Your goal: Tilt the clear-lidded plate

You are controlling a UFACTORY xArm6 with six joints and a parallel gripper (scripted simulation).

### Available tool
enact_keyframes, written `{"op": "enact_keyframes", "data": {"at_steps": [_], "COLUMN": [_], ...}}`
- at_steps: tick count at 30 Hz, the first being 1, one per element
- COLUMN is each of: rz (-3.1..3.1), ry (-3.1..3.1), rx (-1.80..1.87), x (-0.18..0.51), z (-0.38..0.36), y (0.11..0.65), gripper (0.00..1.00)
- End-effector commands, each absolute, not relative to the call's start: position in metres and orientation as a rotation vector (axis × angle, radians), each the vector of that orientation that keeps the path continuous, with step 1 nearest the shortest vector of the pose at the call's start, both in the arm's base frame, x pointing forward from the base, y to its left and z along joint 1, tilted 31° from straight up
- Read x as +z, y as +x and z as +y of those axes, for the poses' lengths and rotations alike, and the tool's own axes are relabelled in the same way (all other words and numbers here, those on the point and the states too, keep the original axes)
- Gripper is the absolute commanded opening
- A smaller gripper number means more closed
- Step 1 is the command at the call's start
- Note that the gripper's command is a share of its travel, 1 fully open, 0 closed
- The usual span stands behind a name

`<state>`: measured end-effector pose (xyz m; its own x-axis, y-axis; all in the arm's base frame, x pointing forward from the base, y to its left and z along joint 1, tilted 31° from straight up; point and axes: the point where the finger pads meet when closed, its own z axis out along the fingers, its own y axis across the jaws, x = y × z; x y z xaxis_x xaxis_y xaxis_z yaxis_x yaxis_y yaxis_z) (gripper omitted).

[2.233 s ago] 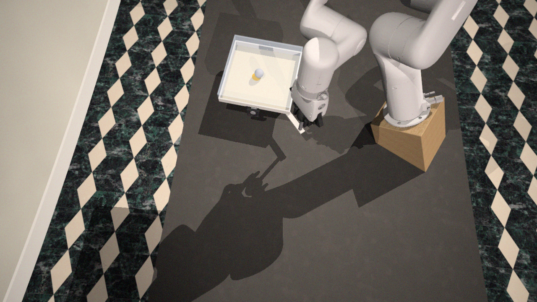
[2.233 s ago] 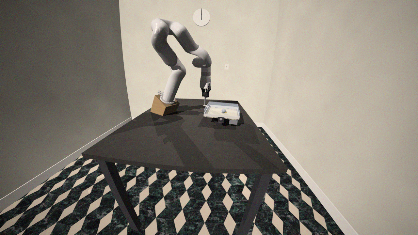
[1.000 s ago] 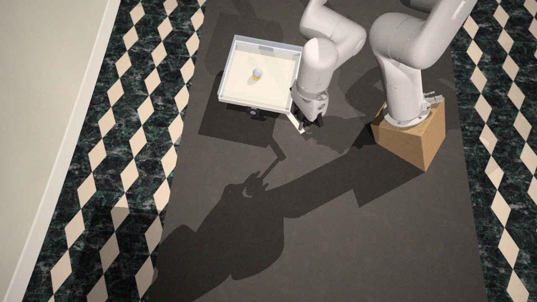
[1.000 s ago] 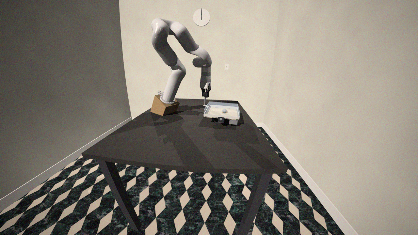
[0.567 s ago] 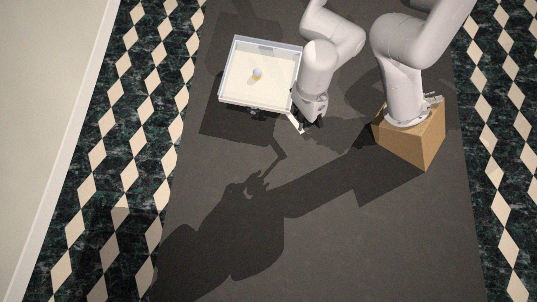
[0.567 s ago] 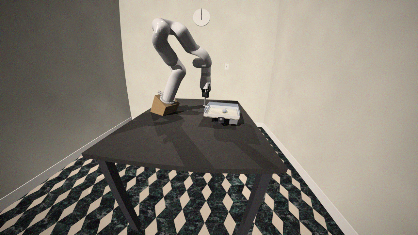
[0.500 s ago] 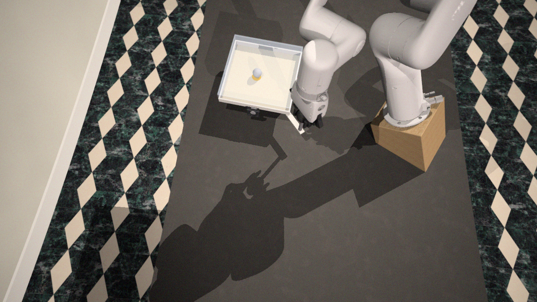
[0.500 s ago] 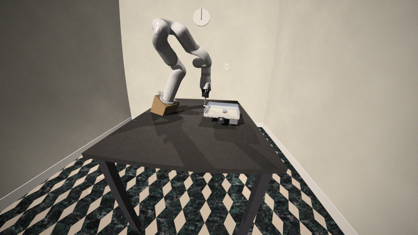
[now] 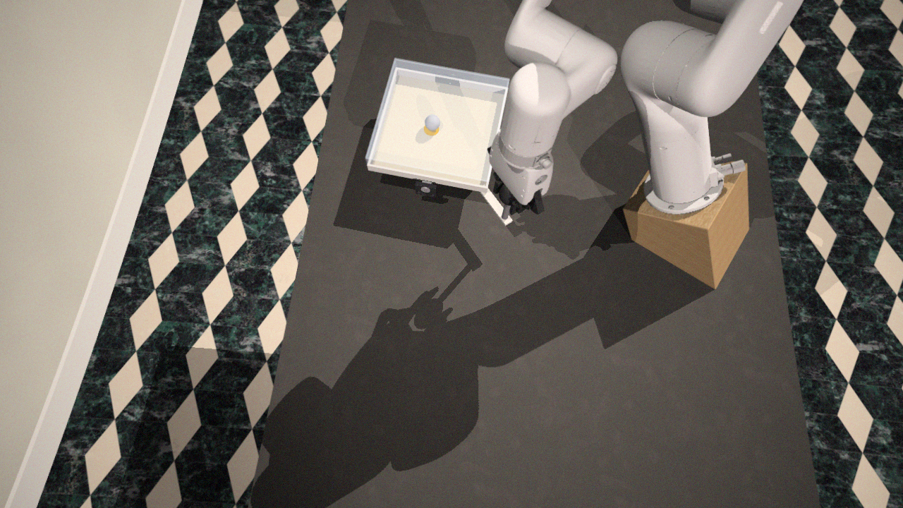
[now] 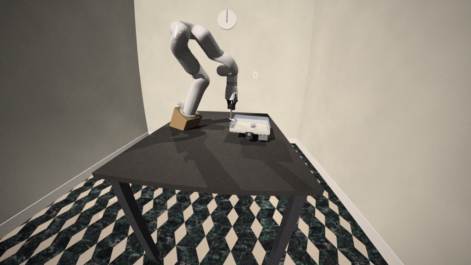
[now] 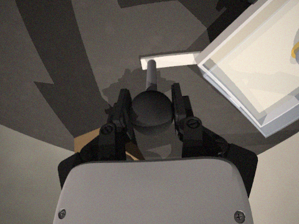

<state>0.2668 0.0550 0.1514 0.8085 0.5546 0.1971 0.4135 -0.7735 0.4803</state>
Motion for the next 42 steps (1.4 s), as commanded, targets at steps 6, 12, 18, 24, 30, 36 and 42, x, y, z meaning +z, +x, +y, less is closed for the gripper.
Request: {"op": "enact_keyframes", "data": {"at_steps": [6, 12, 18, 24, 30, 36, 42], "rz": [0.724, 0.724, 0.724, 0.724, 0.724, 0.724, 0.724], "ry": [2.573, 2.573, 2.573, 2.573, 2.573, 2.573, 2.573], "rx": [0.455, 0.455, 0.455, 0.455, 0.455, 0.455, 0.455], "x": [0.1496, 0.1488, 0.1492, 0.1512, 0.1517, 0.1515, 0.1507], "z": [0.0552, 0.0552, 0.0552, 0.0549, 0.0547, 0.0552, 0.0559], "y": [0.2678, 0.2679, 0.2678, 0.2669, 0.2666, 0.2674, 0.2686], "gripper": [0.00, 0.00, 0.00, 0.00, 0.00, 0.00, 0.00]}}
